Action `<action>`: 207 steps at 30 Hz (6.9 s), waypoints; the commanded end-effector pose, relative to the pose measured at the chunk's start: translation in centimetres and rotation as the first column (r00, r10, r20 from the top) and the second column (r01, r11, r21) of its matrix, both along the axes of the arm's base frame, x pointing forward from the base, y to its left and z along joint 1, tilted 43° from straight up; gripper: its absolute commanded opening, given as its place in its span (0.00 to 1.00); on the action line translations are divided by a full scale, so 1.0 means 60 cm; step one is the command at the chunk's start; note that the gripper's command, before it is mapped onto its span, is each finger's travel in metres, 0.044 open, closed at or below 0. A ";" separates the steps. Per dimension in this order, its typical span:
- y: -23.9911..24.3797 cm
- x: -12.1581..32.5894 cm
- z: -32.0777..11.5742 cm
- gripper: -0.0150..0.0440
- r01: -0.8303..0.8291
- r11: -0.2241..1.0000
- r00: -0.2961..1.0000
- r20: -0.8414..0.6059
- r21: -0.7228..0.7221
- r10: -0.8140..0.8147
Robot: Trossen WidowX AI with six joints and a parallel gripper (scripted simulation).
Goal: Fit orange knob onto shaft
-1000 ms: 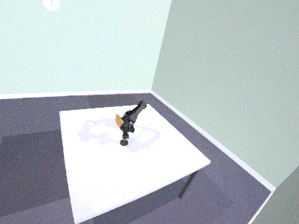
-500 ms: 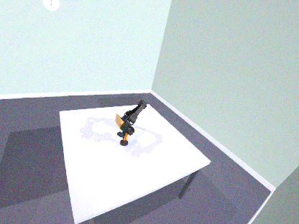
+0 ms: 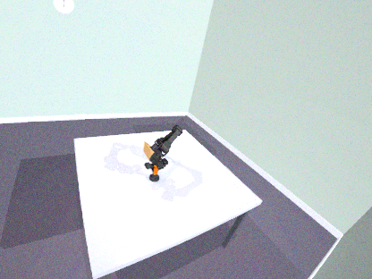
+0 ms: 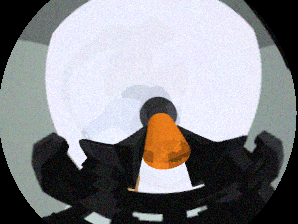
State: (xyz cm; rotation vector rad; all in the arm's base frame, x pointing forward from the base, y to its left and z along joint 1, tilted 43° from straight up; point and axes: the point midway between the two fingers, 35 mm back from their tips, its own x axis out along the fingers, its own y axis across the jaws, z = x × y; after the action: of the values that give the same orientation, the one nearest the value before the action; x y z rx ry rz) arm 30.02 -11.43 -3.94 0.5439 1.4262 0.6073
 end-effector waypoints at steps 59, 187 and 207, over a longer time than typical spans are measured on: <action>-0.003 0.000 0.004 0.25 0.225 0.974 0.953 -0.204 -0.010 -0.222; 0.003 -0.002 -0.002 0.25 0.380 0.924 0.861 -0.348 -0.046 -0.372; 0.004 -0.002 -0.003 0.25 0.348 0.937 0.884 -0.319 -0.037 -0.341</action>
State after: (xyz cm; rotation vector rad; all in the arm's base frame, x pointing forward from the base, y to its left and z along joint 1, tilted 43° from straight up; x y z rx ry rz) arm 29.91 -11.16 -4.10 0.9317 1.5787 0.2479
